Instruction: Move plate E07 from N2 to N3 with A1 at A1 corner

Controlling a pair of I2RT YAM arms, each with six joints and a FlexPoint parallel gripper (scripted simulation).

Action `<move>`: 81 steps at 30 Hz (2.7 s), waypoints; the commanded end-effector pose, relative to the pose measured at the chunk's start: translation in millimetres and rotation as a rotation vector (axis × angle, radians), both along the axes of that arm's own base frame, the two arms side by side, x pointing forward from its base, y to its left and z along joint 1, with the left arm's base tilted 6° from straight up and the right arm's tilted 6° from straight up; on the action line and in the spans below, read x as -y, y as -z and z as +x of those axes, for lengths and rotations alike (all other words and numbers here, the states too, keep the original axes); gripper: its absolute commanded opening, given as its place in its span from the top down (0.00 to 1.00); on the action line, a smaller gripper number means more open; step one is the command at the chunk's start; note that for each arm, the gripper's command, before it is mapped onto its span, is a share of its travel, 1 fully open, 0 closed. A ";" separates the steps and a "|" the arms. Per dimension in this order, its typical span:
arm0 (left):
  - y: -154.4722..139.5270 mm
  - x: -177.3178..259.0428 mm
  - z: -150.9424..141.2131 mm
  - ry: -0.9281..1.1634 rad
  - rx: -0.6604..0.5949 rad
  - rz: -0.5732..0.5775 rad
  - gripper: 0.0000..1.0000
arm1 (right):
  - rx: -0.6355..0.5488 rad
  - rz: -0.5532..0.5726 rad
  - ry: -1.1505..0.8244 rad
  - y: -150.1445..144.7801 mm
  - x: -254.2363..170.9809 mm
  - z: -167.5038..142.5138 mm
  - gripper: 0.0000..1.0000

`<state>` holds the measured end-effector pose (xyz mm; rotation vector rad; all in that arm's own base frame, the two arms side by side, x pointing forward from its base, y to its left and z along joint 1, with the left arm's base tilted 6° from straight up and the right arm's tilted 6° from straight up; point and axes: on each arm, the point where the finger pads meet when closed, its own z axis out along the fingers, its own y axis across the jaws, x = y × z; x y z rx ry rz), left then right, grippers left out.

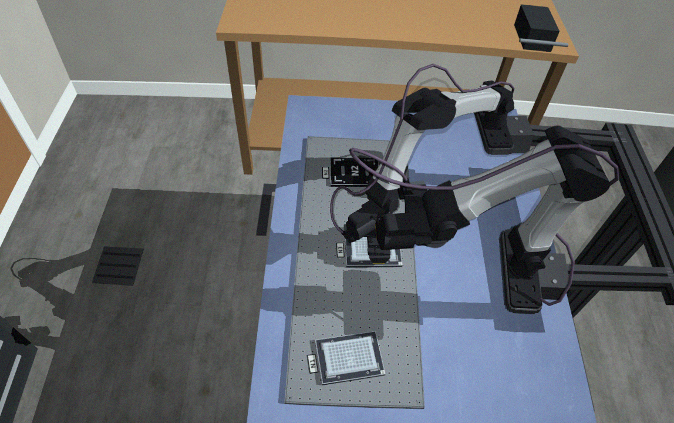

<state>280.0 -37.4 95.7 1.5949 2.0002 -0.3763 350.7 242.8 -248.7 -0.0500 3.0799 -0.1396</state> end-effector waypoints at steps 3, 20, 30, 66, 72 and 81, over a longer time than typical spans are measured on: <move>-5.6 0.4 4.4 0.006 0.007 -0.012 0.00 | 0.030 0.006 -0.001 -3.5 -5.5 9.0 0.23; -5.6 0.4 4.4 0.006 0.007 -0.012 0.00 | 0.025 0.012 -0.006 -44.4 -12.7 -0.5 0.00; -5.6 0.4 4.4 0.006 0.007 -0.012 0.00 | 0.127 0.052 -0.100 -67.8 -24.3 16.0 0.00; -5.6 0.4 4.4 0.006 0.007 -0.012 0.00 | 0.389 0.117 -0.654 -114.5 18.0 -31.1 0.00; -2.0 2.1 0.7 0.009 -0.005 -0.015 0.00 | 0.399 0.121 -0.659 -116.5 13.4 -28.8 0.00; -2.0 2.1 0.7 0.009 -0.005 -0.015 0.00 | 0.399 0.121 -0.659 -116.5 13.4 -28.8 0.00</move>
